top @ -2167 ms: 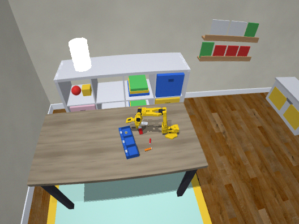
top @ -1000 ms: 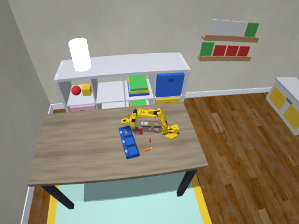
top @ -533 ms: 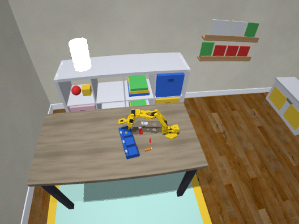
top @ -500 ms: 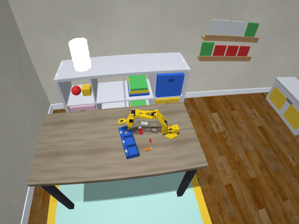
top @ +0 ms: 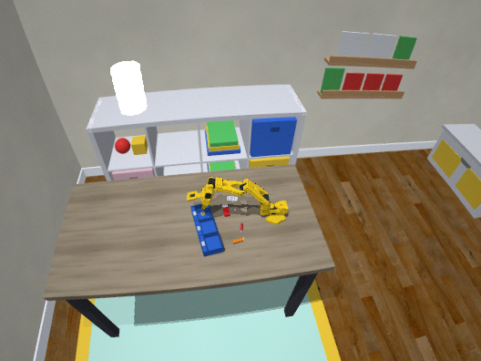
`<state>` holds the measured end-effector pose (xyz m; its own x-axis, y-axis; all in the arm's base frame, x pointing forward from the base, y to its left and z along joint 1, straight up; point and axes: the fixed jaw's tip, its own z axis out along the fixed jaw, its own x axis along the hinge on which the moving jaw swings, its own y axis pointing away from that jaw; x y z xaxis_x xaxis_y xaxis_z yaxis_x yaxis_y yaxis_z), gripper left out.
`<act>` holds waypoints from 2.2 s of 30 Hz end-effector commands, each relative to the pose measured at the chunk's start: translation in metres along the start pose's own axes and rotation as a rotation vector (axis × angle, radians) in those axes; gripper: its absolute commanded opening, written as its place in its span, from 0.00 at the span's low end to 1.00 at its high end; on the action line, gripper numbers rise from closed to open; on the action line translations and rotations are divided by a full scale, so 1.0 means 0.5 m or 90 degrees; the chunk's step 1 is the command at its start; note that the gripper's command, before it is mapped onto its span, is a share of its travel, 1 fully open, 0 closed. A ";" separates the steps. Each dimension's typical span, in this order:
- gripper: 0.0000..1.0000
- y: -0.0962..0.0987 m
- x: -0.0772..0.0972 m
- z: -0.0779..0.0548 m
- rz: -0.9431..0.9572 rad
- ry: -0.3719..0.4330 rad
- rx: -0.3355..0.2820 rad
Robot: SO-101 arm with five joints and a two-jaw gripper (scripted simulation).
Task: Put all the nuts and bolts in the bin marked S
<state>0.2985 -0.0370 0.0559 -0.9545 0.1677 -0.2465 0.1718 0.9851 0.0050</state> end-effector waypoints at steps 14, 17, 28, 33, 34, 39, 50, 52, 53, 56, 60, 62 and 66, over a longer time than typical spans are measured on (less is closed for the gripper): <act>0.00 0.005 -0.016 -0.025 -0.012 -0.032 -0.002; 0.00 0.005 -0.016 -0.025 -0.012 -0.032 -0.002; 0.00 0.013 -0.031 -0.036 -0.034 -0.066 -0.005; 0.00 0.013 -0.031 -0.036 -0.034 -0.066 -0.005; 0.00 0.013 -0.031 -0.036 -0.034 -0.066 -0.005; 0.00 0.013 -0.031 -0.035 -0.034 -0.065 -0.005; 0.00 0.013 -0.023 -0.026 -0.035 -0.047 -0.005; 0.00 0.013 -0.022 -0.025 -0.035 -0.045 -0.005; 0.00 0.013 -0.021 -0.023 -0.035 -0.042 -0.004; 0.00 0.013 -0.019 -0.020 -0.035 -0.036 -0.004; 0.00 0.013 -0.016 -0.017 -0.035 -0.030 -0.004; 0.00 0.013 -0.016 -0.016 -0.035 -0.029 -0.004; 0.00 0.013 -0.015 -0.016 -0.035 -0.028 -0.004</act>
<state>0.3004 -0.0332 0.0514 -0.9626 0.1316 -0.2369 0.1357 0.9908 -0.0010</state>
